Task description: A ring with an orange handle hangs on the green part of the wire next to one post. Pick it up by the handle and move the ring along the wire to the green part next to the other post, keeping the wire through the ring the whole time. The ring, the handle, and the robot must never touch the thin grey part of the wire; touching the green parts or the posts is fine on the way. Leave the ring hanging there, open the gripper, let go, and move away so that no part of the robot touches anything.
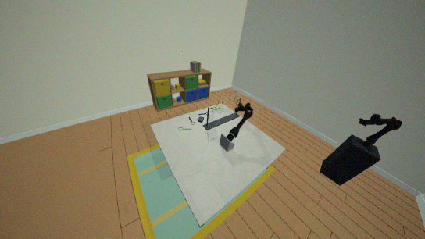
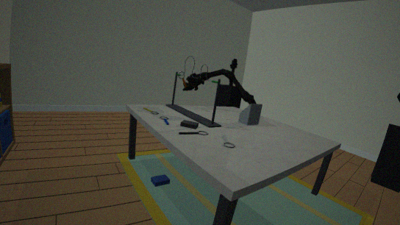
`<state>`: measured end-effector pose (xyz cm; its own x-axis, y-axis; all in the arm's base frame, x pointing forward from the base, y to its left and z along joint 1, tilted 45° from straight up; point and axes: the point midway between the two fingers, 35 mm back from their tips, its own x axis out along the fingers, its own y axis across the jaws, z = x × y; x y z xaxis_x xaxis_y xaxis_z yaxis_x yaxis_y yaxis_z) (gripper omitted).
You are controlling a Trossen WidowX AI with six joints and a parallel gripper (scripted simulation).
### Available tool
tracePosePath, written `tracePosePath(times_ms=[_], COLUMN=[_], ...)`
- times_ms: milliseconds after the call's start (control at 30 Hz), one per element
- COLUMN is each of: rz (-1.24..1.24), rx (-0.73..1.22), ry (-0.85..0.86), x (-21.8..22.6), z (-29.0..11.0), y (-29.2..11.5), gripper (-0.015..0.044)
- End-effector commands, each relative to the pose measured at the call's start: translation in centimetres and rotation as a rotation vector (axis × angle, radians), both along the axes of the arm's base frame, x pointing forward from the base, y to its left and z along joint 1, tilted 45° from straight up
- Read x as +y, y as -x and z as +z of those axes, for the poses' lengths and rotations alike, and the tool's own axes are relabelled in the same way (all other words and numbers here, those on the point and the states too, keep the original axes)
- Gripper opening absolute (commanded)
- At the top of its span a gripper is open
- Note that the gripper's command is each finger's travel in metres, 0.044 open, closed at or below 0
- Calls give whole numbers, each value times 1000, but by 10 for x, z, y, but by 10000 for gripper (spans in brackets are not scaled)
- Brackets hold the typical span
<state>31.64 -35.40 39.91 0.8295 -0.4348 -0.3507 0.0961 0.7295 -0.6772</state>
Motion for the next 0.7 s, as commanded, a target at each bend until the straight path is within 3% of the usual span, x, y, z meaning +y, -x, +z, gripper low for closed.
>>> tracePosePath(times_ms=[0,667], rz=[-2,7], rx=[1,-47], ry=[-48,-422], x=[7,59], z=[-9,-41], y=[-1,-8], gripper=[-150,-150])
